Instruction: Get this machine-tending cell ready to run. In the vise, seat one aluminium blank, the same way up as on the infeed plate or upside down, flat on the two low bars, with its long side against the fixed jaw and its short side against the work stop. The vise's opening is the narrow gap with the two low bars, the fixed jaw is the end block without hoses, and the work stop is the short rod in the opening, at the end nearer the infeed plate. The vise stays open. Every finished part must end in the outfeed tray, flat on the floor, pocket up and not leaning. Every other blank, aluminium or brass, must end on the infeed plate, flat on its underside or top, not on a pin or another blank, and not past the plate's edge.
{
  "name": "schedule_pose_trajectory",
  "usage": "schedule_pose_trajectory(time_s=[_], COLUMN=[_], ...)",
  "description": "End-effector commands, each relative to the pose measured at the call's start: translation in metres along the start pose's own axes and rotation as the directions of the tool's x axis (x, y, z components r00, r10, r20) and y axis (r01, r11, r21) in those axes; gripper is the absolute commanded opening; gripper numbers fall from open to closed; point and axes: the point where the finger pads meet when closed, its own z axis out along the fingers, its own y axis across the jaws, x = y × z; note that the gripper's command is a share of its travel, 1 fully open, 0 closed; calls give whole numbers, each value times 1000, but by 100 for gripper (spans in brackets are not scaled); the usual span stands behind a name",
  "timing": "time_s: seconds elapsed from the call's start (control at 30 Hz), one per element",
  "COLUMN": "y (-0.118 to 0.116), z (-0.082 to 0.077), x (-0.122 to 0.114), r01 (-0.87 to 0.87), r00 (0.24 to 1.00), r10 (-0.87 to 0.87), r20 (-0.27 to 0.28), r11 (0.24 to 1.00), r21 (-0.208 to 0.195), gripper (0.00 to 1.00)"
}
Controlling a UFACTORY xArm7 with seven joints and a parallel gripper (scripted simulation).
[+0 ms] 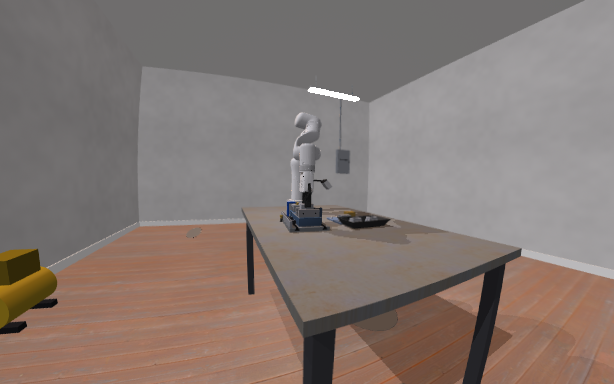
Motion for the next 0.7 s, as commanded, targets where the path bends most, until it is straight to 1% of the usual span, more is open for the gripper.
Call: schedule_pose_trajectory(time_s=[0.0, 0.67], y=[2, 3], z=[-2, -2], x=[1, 4], r01=[0, 0], r00=[1000, 1000], r10=[0, 0], r20=[0, 0], r11=[1000, 1000], r21=[-4, -4], gripper=[0, 0])
